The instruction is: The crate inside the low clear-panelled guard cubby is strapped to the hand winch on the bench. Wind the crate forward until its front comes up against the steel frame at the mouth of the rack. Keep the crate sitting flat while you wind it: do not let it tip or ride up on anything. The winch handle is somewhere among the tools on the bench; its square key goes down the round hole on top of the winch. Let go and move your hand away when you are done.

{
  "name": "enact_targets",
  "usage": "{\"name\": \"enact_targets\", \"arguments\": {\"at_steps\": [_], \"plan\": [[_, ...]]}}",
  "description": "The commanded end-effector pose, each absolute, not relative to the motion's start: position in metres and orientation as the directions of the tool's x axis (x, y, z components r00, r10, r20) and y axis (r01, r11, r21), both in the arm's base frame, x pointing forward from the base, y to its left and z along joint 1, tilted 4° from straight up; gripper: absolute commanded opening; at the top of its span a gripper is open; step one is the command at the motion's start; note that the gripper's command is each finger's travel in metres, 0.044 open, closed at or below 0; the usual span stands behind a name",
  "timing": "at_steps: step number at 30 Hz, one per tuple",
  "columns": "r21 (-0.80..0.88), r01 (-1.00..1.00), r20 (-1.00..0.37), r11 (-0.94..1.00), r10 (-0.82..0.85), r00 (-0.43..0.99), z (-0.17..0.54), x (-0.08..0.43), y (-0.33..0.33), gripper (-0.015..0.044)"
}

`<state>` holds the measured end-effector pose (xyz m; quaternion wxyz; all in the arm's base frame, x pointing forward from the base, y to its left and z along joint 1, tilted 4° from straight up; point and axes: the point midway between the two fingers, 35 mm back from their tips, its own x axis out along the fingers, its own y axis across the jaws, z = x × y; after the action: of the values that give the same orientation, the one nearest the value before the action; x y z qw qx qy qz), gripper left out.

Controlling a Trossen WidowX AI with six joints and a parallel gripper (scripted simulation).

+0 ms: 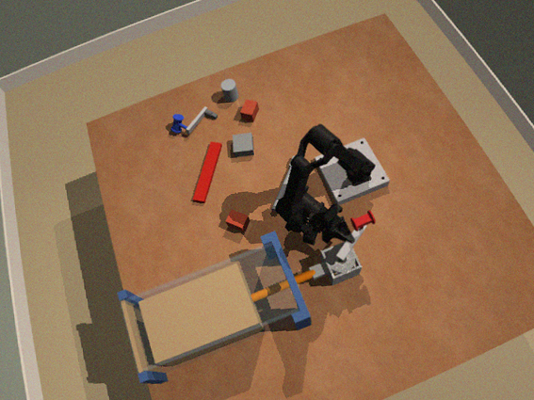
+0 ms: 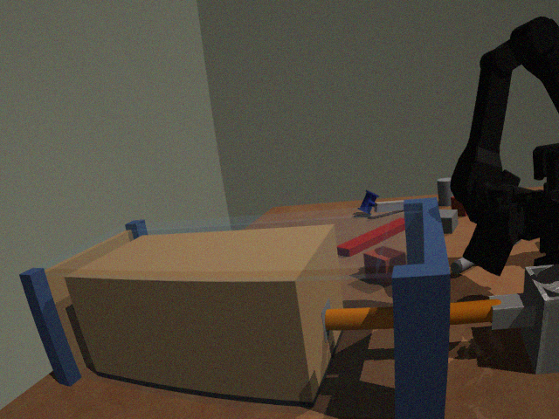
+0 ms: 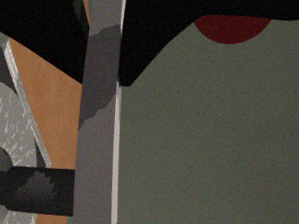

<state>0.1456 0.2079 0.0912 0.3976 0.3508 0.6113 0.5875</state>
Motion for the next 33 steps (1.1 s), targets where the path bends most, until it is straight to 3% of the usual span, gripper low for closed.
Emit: {"name": "enact_targets", "arguments": {"at_steps": [1,33], "plan": [[0.997,-0.041,-0.074,0.062,0.896,-0.437,0.0906,0.1456,0.2077,0.0],[0.997,-0.041,-0.074,0.062,0.896,-0.438,0.0862,0.1458,0.2074,0.0]]}}
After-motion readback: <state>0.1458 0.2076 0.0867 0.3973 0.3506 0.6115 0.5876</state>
